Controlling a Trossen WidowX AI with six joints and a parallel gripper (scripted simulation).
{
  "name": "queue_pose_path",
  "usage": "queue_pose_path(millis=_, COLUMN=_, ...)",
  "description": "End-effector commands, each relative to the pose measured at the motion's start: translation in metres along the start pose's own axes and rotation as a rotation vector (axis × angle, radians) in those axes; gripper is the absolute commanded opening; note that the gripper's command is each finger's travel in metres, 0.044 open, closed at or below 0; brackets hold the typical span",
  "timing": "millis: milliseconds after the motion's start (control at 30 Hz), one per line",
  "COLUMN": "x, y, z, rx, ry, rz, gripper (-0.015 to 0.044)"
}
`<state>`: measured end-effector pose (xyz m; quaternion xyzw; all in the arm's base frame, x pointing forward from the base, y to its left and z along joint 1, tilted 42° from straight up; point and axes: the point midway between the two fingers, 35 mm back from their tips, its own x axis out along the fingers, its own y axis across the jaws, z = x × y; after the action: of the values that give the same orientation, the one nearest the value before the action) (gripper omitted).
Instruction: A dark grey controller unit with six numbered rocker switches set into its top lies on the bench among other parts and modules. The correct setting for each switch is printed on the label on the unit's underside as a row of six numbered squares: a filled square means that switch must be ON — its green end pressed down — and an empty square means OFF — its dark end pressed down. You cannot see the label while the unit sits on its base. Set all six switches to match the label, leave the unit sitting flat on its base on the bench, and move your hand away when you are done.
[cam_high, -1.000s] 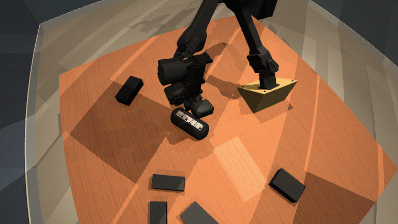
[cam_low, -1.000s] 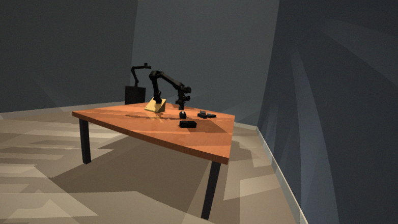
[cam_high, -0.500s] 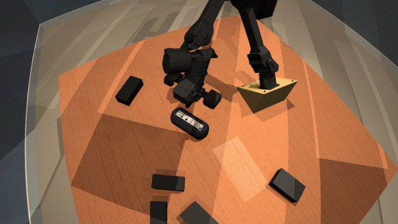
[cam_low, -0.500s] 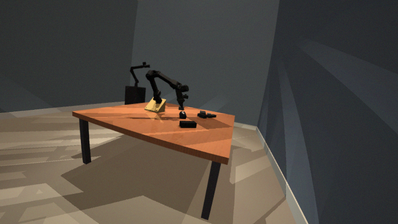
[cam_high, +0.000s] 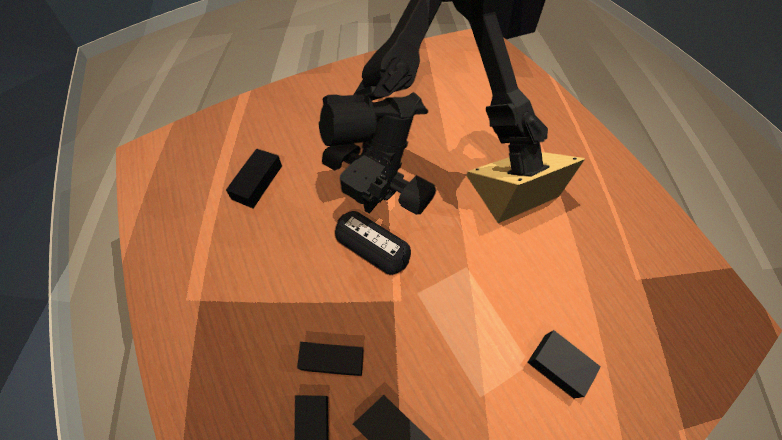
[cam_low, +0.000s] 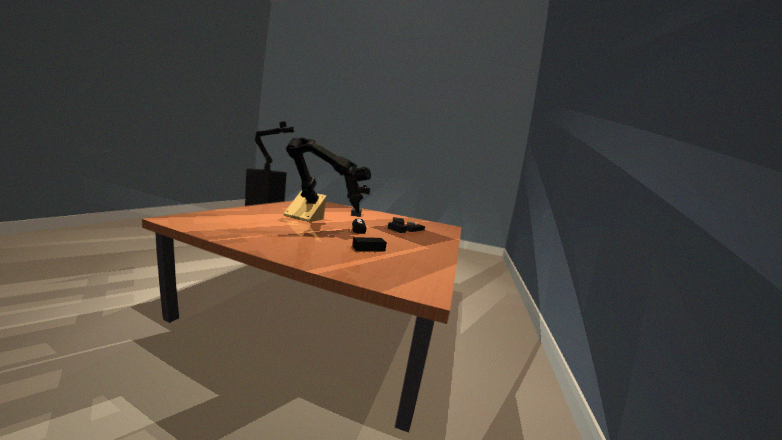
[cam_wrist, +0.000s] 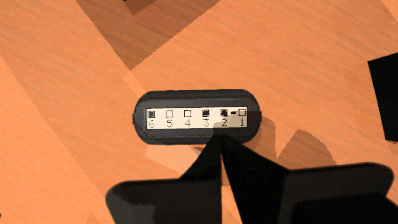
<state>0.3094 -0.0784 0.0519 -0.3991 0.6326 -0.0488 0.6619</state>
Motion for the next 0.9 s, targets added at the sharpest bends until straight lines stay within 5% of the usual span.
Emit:
queue_pose_path(millis=0, x=0.000, y=-0.001, z=0.000, rx=0.015, ry=0.002, rz=0.000, gripper=0.0053)
queue_pose_path(millis=500, x=0.010, y=-0.021, z=0.010, rx=0.848, ry=0.170, rz=-0.052, gripper=0.0440)
queue_pose_path(millis=867, x=0.019, y=-0.036, z=0.015, rx=1.472, ry=0.263, rz=-0.196, gripper=0.0440)
